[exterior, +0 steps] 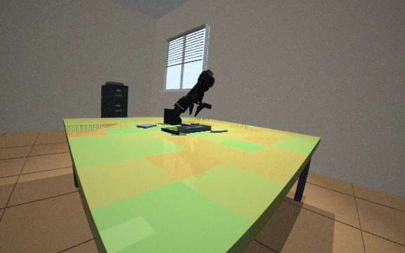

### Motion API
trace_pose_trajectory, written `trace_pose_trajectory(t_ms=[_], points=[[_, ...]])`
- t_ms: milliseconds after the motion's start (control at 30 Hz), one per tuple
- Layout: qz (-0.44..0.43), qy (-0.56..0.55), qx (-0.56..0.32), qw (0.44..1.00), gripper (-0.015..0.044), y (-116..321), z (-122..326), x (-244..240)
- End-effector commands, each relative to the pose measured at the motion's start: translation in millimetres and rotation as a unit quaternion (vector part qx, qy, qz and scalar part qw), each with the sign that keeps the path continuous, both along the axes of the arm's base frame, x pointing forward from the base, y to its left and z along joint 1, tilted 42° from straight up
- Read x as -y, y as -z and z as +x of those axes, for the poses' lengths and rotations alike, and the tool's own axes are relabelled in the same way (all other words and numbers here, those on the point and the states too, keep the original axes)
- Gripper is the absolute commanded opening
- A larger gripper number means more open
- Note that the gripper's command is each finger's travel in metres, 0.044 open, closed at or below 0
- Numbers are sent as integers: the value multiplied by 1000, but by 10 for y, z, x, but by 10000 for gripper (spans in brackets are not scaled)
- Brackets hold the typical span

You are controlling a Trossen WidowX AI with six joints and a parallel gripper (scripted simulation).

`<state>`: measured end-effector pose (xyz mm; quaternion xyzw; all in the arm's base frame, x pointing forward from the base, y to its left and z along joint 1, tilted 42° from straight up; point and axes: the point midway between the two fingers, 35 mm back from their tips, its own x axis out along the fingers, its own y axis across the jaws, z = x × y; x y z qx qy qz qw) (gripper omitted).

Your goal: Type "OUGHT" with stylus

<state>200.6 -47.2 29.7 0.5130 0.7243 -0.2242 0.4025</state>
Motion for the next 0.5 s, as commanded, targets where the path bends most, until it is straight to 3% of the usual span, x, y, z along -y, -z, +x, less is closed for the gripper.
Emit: trace_pose_trajectory(t_ms=[0,367,467], points=[[-132,267,-263,918,150,45,-405,-174],[-231,457,-380,770,150,56,-606,-217],[-233,461,-382,766,150,56,-607,-217]])
